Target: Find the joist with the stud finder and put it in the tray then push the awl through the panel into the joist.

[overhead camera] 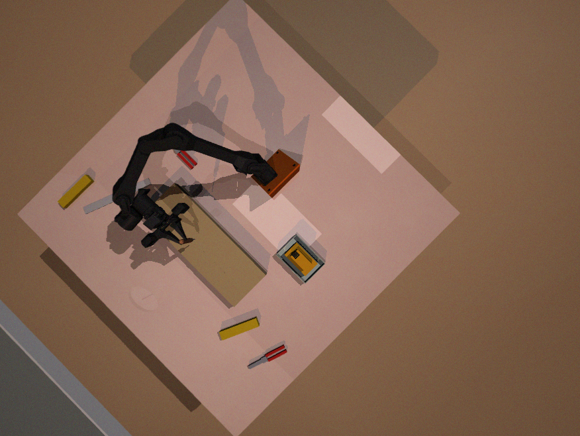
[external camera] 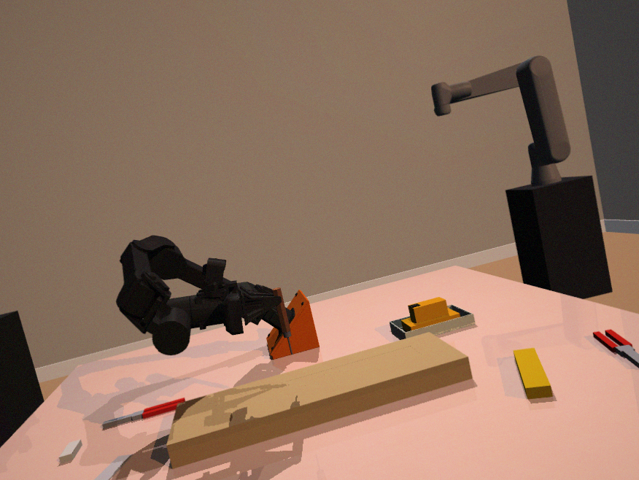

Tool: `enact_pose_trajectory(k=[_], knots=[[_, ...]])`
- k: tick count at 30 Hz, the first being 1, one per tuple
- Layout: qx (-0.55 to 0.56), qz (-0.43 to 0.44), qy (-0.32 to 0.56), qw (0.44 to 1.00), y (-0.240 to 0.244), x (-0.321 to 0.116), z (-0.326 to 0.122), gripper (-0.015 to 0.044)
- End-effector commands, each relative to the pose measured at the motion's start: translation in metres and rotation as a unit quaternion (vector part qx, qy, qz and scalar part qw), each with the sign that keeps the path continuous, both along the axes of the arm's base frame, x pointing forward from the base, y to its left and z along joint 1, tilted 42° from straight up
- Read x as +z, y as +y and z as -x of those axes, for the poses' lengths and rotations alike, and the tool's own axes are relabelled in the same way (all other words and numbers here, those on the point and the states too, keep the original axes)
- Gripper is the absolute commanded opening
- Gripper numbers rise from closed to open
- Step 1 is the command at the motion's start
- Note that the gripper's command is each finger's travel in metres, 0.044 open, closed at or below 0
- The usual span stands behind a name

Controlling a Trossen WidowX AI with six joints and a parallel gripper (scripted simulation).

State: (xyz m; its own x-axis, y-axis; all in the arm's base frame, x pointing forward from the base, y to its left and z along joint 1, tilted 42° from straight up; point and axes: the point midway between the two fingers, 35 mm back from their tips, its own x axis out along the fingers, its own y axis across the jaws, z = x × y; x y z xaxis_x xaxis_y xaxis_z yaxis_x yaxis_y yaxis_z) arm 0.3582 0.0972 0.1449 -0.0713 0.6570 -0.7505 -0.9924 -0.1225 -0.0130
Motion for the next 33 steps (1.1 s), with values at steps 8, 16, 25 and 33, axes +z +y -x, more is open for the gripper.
enact_pose_trajectory(k=[8, 16, 25, 33], knots=[[0.002, -0.004, -0.003, 1.000, -0.008, -0.009, -0.003, 0.0000], [0.002, -0.003, -0.003, 1.000, -0.015, -0.017, -0.004, 0.0000], [0.002, -0.003, -0.003, 1.000, -0.023, -0.026, -0.005, 0.0000], [0.002, -0.003, -0.003, 1.000, -0.029, -0.032, -0.006, 0.0000]])
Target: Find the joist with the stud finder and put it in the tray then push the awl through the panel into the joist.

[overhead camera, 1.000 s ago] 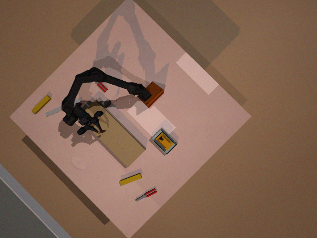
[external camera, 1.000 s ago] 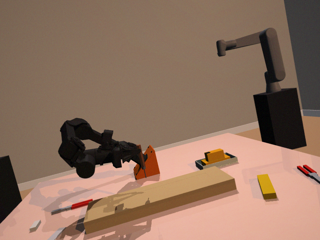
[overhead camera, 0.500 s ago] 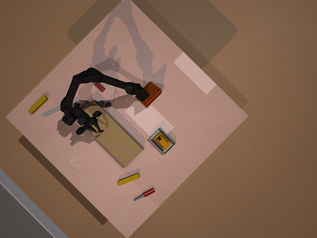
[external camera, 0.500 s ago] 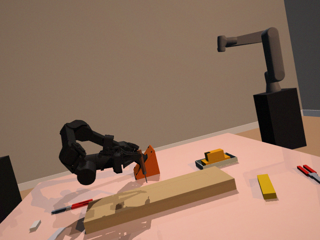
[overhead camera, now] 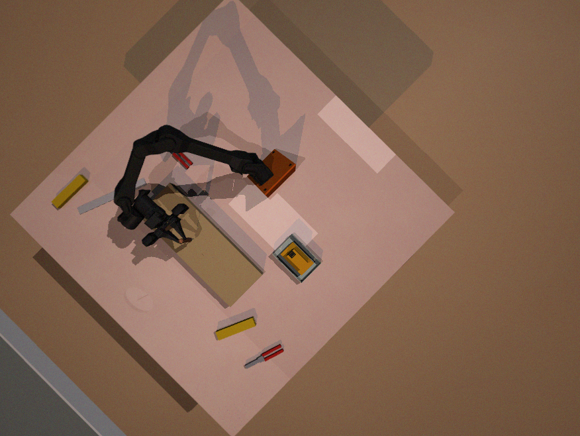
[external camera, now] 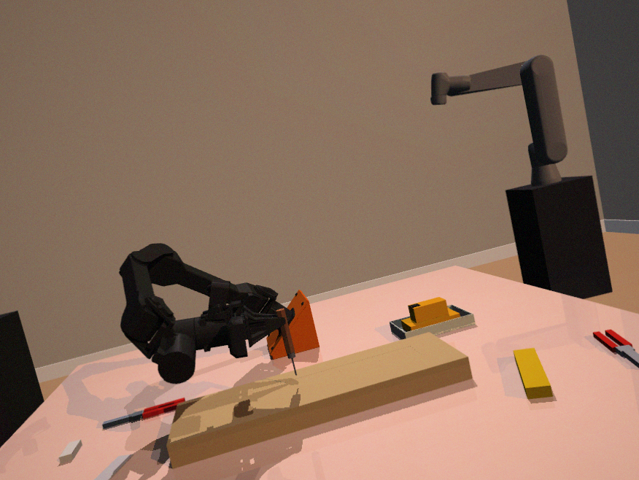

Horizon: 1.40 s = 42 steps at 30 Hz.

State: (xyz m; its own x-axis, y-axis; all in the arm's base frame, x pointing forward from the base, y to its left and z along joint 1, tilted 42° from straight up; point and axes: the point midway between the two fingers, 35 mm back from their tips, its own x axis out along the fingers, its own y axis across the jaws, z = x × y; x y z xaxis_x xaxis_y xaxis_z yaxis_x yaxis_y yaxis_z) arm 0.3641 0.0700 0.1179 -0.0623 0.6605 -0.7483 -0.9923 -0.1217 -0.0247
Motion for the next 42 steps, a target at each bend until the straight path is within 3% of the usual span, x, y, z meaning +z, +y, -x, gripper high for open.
enact_pose_trajectory(k=[1, 42], knots=[[0.002, -0.001, 0.002, 1.000, -0.002, -0.006, 0.000, 0.0000], [0.002, 0.000, 0.002, 1.000, -0.020, -0.026, -0.002, 0.0000]])
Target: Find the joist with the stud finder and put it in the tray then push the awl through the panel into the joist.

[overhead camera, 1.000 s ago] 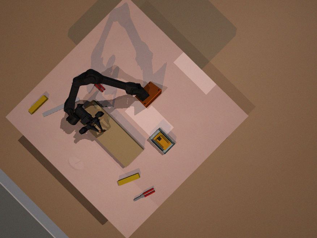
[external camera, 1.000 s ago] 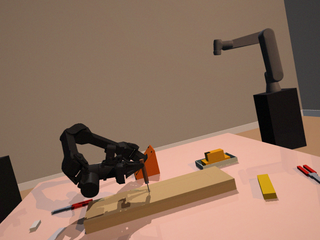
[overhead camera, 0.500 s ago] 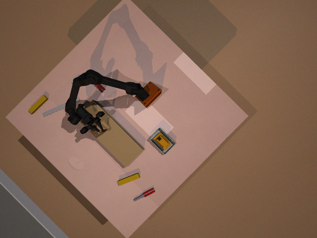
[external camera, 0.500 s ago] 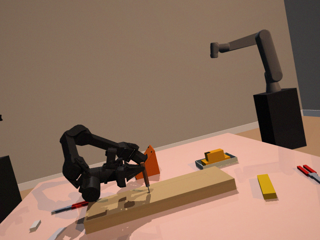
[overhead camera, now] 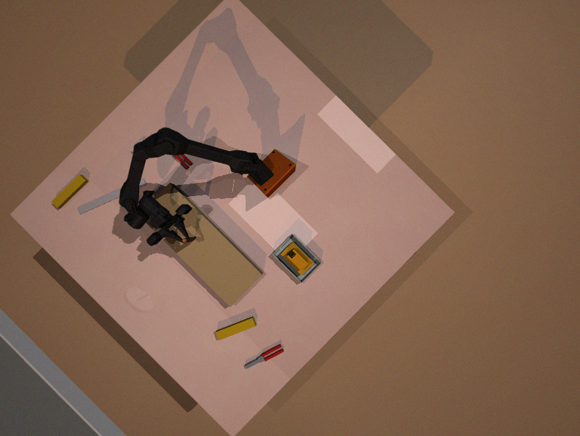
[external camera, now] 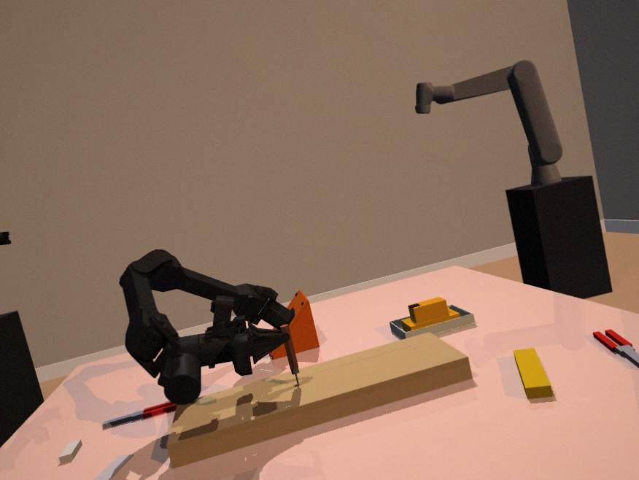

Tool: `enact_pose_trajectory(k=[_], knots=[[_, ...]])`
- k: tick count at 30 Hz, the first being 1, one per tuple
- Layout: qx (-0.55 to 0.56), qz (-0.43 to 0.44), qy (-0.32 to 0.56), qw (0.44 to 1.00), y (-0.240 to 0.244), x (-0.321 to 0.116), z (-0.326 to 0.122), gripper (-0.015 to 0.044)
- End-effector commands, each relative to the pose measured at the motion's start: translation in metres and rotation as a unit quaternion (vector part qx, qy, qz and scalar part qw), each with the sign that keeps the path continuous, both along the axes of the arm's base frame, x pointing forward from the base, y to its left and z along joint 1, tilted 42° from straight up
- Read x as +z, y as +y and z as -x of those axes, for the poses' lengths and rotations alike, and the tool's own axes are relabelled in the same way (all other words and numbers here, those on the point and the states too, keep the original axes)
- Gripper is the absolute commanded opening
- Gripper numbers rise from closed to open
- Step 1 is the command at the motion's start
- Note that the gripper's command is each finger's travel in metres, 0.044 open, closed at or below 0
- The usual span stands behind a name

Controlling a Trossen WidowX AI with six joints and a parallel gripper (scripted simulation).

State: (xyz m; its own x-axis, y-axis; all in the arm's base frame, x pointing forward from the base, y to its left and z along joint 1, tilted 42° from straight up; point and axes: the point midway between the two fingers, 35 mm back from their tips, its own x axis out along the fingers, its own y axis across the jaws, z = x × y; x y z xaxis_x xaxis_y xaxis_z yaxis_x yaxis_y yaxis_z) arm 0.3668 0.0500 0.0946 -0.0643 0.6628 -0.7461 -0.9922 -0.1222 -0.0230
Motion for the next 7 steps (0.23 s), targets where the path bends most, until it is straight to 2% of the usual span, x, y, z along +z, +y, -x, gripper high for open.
enact_pose_trajectory(k=[1, 7], knots=[[0.002, 0.001, 0.001, 1.000, -0.0004, -0.0024, 0.0006, 0.0000], [0.000, 0.000, 0.000, 1.000, 0.0000, -0.0001, 0.0000, 0.0000]])
